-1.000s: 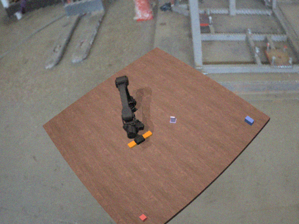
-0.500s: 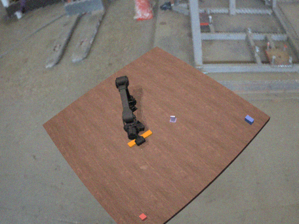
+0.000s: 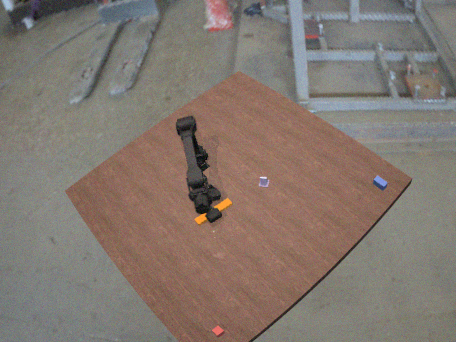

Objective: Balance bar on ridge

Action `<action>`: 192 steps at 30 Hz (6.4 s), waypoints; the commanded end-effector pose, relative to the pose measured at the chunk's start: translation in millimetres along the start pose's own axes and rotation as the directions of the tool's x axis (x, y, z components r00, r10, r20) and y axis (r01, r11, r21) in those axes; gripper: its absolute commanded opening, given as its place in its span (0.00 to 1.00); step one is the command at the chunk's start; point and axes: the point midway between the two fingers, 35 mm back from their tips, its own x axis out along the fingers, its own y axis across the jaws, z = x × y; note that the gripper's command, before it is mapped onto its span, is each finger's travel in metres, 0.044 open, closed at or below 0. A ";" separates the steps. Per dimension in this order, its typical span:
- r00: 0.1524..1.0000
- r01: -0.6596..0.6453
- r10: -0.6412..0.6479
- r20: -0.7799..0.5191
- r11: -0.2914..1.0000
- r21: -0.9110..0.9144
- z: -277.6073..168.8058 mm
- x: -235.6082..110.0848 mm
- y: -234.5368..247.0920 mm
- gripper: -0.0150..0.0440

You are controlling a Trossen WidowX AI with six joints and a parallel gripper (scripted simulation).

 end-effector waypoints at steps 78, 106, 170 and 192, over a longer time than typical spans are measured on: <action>1.000 -0.001 0.001 0.003 0.977 -0.212 79.5 -92.7 -31.0 0.25; 1.000 0.005 0.000 0.012 0.886 -0.463 185.6 -94.5 -42.0 0.25; 1.000 0.011 0.001 0.019 0.762 -0.648 281.7 -53.4 -32.0 0.25; 1.000 0.011 0.001 0.019 0.762 -0.648 281.7 -53.8 -31.9 0.25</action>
